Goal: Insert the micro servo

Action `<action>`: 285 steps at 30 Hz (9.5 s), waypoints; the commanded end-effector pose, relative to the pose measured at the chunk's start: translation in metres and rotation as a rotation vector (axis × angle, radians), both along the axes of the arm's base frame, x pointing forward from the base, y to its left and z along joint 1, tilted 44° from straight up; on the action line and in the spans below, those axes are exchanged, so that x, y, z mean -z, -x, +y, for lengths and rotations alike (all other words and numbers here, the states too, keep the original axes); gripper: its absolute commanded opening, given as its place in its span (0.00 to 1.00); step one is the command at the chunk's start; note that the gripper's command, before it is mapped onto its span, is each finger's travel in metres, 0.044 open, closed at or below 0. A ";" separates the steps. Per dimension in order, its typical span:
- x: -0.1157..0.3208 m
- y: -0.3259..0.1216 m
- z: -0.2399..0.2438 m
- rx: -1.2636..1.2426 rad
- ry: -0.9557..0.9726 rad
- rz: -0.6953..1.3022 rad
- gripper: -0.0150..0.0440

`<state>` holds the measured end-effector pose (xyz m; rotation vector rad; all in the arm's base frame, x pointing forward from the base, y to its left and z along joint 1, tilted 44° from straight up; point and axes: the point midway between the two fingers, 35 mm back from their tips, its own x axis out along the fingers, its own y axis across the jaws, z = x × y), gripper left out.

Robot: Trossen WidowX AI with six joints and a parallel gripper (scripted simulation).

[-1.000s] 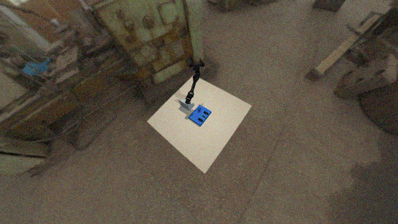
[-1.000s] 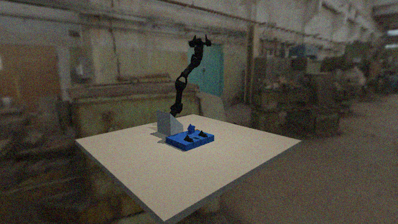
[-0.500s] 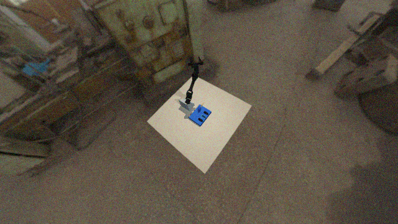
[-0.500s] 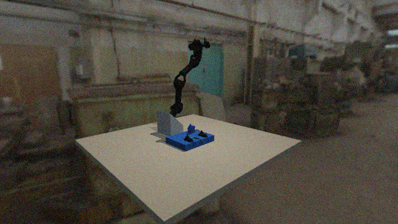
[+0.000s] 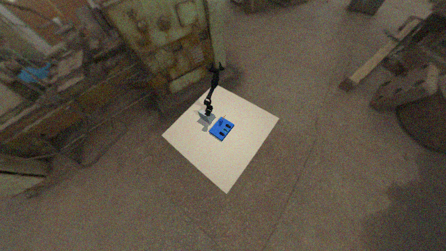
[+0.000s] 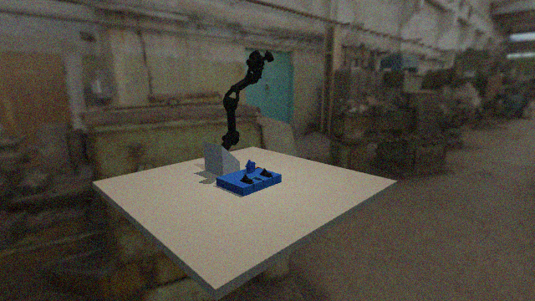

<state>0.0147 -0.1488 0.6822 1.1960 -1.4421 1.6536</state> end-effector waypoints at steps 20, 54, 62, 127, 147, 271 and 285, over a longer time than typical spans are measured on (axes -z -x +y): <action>0.010 0.060 0.111 0.318 0.216 -0.094 1.00; 0.110 0.046 0.344 0.980 0.709 -0.387 1.00; 0.148 0.014 0.382 1.110 0.847 -0.449 1.00; 0.643 -0.177 0.229 0.657 2.212 -0.583 1.00; 0.662 -0.173 0.247 0.657 2.210 -0.583 1.00; 0.692 -0.213 0.176 -0.209 2.467 1.347 0.25; 0.692 -0.219 0.177 -0.350 2.384 1.615 0.25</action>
